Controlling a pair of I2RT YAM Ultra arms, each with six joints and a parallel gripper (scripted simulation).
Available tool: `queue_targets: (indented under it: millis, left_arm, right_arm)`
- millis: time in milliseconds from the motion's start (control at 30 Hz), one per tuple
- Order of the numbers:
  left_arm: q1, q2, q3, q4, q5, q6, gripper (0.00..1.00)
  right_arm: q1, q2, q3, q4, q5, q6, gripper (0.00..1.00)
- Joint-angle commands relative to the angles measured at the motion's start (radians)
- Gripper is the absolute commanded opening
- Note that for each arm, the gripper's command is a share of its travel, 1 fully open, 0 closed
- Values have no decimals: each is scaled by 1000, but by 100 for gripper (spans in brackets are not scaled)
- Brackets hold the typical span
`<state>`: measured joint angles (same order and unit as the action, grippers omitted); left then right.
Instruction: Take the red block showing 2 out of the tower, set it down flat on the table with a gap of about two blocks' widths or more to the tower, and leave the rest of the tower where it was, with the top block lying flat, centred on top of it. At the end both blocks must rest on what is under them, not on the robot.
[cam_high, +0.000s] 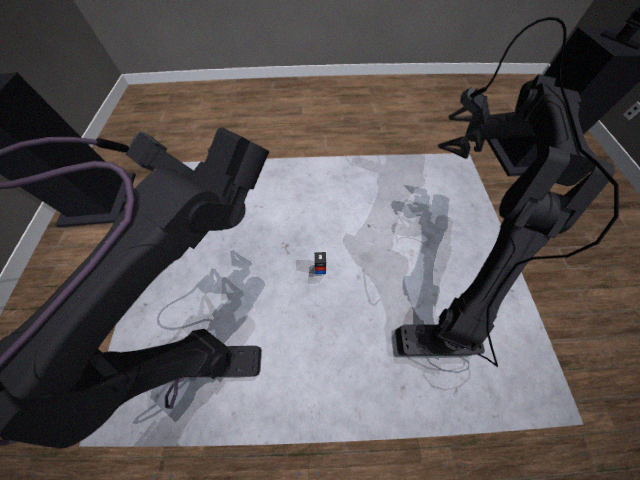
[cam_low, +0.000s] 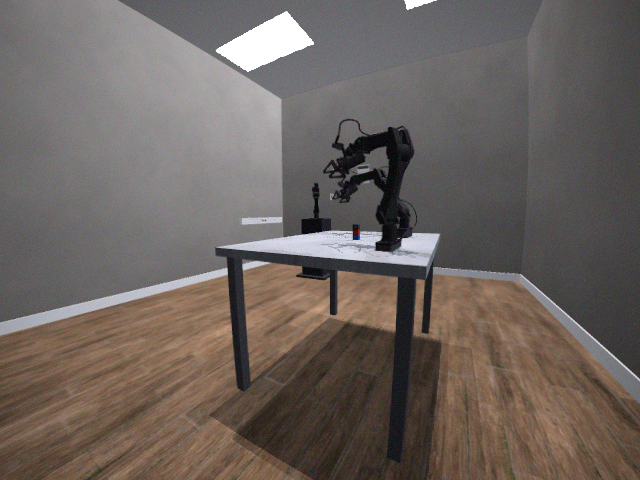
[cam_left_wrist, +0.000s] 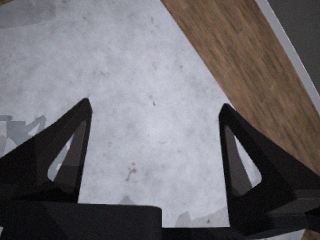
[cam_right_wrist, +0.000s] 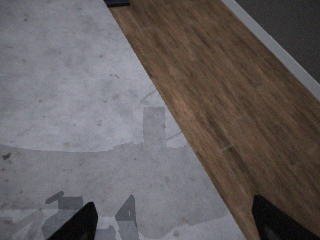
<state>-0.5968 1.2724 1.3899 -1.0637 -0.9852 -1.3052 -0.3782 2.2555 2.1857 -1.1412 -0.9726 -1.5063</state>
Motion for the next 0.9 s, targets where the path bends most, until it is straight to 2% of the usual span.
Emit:
queue_targets:
  millis: [0, 133, 200, 700, 767, 867]
  left_arm:
    - [-32, 43, -23, 26, 16, 176, 100]
    - [-57, 69, -37, 48, 31, 325, 100]
    - [-57, 69, -37, 48, 31, 325, 100]
    - [-158, 144, -119, 161, 101, 940, 100]
    - [-158, 144, -119, 161, 101, 940, 100]
    - [-177, 157, -141, 194, 121, 1091, 100]
  right_arm:
    - [86, -108, -33, -68, 44, 84, 100]
    - [160, -200, -81, -92, 101, 161, 100]
    - [160, -200, -81, -92, 101, 161, 100]
    - [472, -611, -320, -163, 325, 474, 100]
    - [472, -611, -320, -163, 325, 474, 100]
    - [539, -700, -370, -180, 379, 549, 100]
